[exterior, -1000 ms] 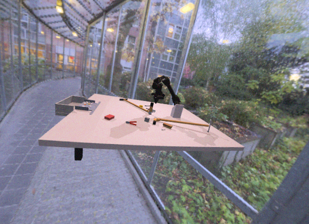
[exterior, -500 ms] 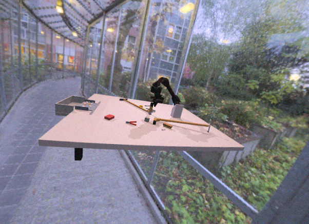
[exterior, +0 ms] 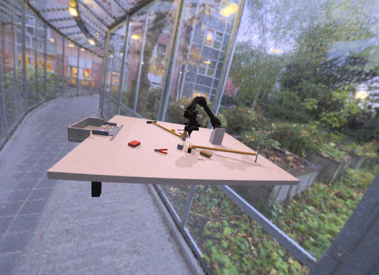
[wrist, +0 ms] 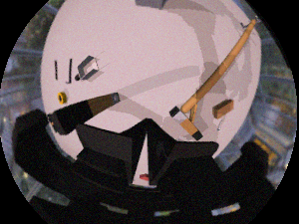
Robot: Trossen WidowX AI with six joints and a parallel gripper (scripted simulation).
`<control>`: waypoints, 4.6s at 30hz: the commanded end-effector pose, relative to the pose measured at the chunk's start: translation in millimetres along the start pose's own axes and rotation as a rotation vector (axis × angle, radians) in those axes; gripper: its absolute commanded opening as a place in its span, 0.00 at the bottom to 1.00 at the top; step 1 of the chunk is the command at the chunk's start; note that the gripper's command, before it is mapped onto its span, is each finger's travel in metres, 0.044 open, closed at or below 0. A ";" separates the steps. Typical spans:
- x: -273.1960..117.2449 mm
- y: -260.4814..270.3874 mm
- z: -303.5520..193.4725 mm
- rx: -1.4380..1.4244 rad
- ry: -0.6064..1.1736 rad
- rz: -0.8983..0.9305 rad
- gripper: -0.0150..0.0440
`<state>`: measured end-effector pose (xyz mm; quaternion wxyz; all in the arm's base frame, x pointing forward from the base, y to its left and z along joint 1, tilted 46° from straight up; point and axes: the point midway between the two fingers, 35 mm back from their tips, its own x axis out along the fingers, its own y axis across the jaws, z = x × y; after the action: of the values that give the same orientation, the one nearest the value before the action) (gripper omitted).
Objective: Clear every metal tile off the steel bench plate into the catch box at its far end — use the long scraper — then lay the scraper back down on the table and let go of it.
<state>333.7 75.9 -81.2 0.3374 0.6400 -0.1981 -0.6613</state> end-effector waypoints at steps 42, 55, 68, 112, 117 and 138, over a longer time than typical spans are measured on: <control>1.5 -62.5 -10.3 -0.010 0.000 -0.007 0.25; 0.4 -84.0 -11.6 -0.010 0.001 -0.010 0.25; -0.1 -105.5 -11.3 -0.010 0.001 -0.011 0.25; 3.4 -176.9 0.7 -0.007 0.000 -0.009 0.25; 2.1 -177.5 1.0 -0.011 0.004 -0.006 0.25; -68.9 -179.6 -2.2 -0.006 0.004 -0.012 0.25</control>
<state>298.8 241.4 -164.2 0.3389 0.6408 -0.1911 -0.6618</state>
